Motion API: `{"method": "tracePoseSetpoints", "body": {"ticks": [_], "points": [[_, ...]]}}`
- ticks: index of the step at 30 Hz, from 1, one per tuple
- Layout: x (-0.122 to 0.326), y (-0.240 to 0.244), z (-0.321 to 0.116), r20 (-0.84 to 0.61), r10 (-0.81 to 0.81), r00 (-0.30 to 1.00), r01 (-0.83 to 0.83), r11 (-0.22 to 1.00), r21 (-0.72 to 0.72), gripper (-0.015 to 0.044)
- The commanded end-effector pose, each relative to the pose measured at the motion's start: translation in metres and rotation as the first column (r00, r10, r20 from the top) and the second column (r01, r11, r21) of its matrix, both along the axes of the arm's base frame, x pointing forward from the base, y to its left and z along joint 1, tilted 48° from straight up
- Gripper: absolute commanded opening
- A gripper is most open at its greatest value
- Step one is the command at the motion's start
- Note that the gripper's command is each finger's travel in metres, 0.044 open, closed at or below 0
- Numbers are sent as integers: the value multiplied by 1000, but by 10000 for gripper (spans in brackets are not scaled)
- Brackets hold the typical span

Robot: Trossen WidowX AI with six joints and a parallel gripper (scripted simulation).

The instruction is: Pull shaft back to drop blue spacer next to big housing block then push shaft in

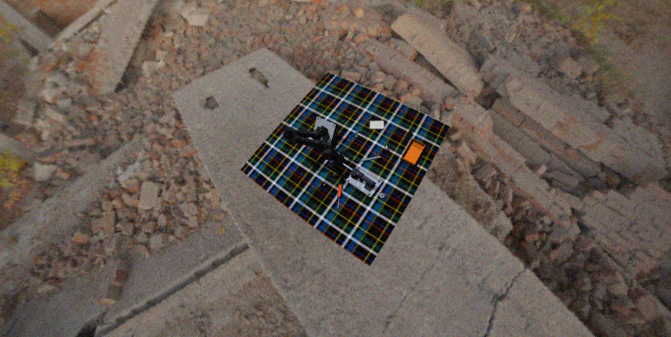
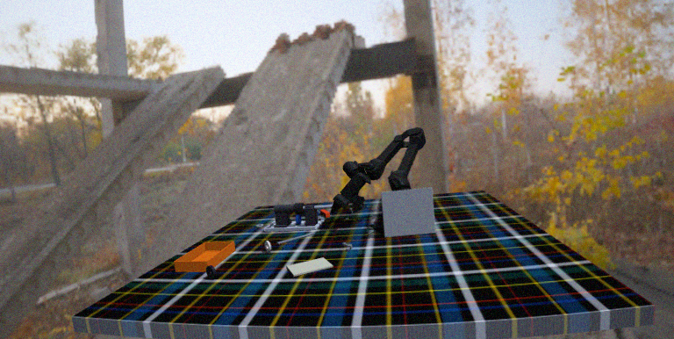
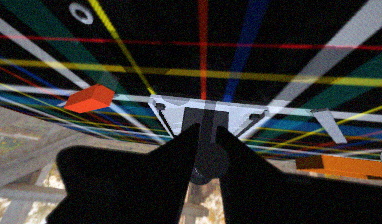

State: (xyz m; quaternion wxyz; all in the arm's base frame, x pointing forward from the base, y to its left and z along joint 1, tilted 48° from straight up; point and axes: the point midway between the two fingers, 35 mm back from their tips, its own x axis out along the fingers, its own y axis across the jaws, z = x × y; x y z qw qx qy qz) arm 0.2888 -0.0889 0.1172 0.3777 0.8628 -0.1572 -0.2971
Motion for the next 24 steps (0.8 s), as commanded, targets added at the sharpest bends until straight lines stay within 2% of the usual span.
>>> {"method": "tracePoseSetpoints", "body": {"ticks": [1,24], "points": [[3,0,0,0,1,1000,-1,1000,3,0],[9,1,0,0,1,1000,-1,1000,3,0]]}}
